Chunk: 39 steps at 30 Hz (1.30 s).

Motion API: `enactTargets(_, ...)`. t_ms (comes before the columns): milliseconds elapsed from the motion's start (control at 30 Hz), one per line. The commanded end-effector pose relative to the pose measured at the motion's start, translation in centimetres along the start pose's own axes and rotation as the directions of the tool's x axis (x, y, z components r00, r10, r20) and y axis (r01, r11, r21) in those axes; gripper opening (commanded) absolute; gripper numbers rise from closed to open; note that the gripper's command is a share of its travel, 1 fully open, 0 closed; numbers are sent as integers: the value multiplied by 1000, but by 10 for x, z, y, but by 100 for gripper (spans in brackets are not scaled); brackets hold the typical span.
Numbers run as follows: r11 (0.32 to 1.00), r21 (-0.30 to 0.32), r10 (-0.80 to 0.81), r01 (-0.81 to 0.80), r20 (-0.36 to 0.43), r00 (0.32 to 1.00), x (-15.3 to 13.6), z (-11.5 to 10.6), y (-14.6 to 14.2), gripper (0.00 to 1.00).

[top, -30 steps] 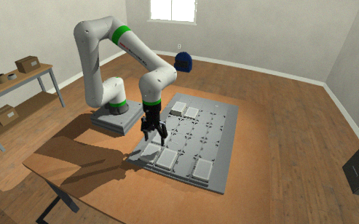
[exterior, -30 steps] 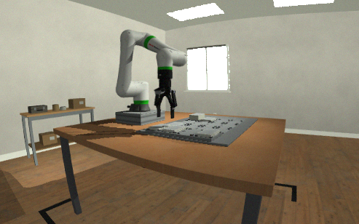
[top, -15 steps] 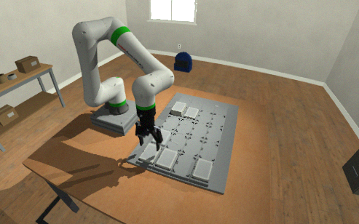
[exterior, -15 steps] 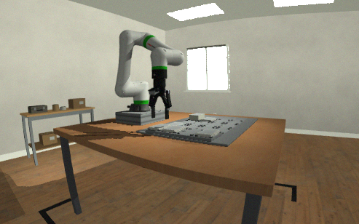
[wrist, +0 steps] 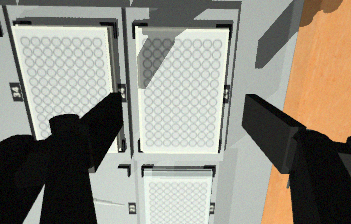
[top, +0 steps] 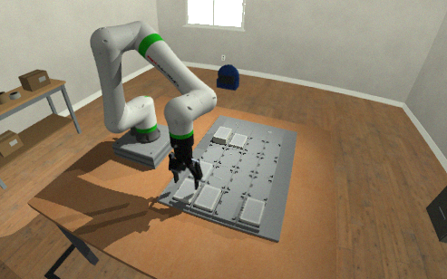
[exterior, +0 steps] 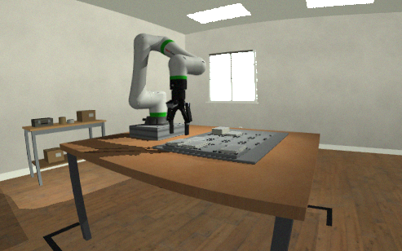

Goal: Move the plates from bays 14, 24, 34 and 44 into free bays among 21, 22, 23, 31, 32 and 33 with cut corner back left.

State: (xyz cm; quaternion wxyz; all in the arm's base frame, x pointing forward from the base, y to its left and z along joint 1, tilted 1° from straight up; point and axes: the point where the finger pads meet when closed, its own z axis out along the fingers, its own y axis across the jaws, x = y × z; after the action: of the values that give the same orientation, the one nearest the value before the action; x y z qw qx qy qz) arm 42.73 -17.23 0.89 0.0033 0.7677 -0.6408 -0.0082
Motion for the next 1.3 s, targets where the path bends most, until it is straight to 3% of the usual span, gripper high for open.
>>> enactTargets(0,1000,2,0,0,-1,1000,0,4,-1,70)
enactTargets(567,1000,2,0,0,-1,1000,0,24,-1,70)
enactTargets(1267,1000,2,0,0,-1,1000,0,26,-1,70)
